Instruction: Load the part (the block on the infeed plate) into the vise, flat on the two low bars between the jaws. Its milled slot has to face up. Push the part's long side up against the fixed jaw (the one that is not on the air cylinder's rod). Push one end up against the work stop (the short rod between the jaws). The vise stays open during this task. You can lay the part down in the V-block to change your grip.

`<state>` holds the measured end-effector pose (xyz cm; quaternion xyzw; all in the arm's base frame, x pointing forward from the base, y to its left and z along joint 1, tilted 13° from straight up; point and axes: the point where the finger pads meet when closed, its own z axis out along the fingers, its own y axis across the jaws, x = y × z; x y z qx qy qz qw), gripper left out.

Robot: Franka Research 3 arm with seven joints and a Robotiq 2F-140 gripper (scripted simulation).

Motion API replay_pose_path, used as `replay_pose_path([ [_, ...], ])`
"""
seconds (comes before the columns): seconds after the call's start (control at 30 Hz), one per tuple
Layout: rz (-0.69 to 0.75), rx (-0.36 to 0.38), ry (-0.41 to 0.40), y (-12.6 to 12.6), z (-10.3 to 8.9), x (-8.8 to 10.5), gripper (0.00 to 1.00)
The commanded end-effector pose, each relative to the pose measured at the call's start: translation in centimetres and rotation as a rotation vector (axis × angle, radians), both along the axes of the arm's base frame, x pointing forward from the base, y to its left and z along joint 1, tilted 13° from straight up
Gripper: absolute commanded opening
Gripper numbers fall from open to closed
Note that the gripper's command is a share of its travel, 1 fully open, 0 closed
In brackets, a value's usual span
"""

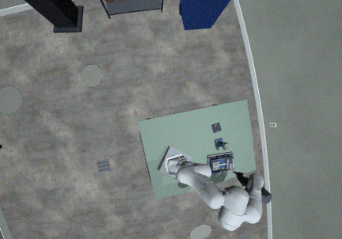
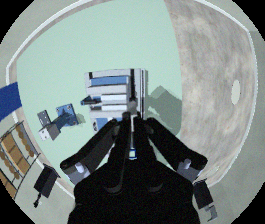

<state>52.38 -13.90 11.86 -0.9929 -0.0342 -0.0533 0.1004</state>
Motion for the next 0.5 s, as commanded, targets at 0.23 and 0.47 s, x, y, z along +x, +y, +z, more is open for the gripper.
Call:
replay_pose_path([
  [0.23, -0.017, -0.005, -0.003, 0.1, -1.3, 0.4, 0.00],
  [0.47, -0.017, -0.005, -0.003, 0.3, -2.2, 0.5, 0.00],
])
